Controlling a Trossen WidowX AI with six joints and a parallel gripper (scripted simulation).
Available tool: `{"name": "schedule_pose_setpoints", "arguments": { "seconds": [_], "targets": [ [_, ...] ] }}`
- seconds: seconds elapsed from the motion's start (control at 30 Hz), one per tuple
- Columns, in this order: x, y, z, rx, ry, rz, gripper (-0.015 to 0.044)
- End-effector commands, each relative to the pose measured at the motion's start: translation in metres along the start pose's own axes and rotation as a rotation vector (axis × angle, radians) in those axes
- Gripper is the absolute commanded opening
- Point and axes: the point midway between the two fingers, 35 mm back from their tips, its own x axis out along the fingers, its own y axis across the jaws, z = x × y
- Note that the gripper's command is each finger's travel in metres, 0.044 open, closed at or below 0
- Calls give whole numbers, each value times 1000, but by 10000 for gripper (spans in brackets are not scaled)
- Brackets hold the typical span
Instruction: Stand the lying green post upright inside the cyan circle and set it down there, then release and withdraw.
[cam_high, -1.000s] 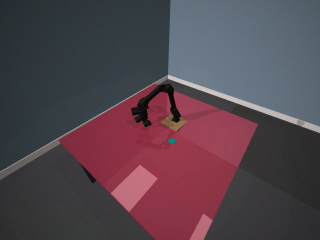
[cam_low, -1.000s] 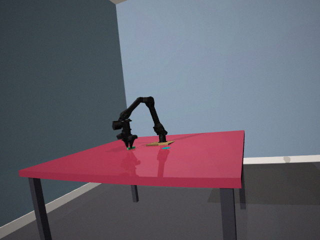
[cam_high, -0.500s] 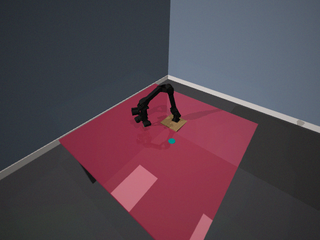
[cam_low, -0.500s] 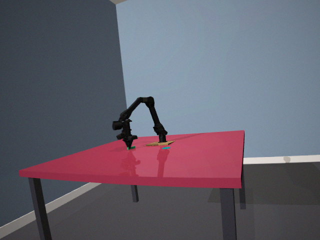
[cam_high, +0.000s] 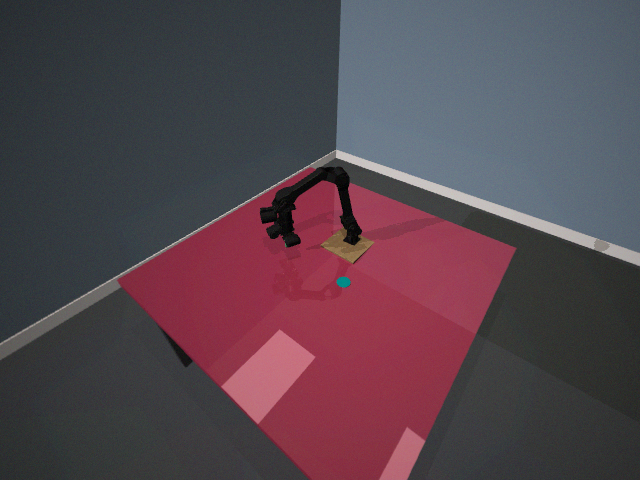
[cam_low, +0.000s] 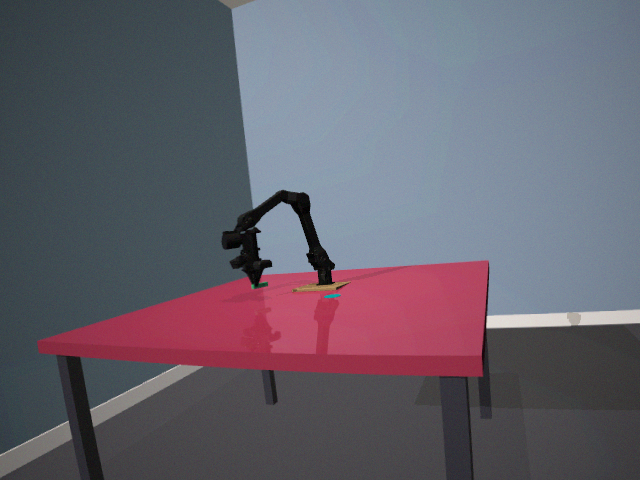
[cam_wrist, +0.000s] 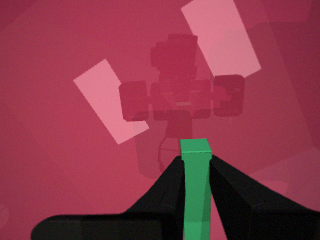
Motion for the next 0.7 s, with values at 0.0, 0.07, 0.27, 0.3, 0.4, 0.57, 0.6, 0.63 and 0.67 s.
{"name": "schedule_pose_setpoints", "arguments": {
  "seconds": [0.0,0.07,0.27,0.3,0.4,0.57,0.6,0.63,0.67],
  "targets": [
    [-13,0,1,1,-5,2,23],
    [-20,0,1,1,-5,3,23],
    [-39,0,0,1,-5,3,23],
    [-42,1,-1,1,-5,3,23],
    [-51,1,-2,1,-5,3,23],
    [-67,1,-4,1,-5,3,23],
    [-70,1,-5,1,-4,3,23],
    [-73,1,-6,1,-4,3,23],
    [-74,1,-6,1,-4,3,23]
  ]
}}
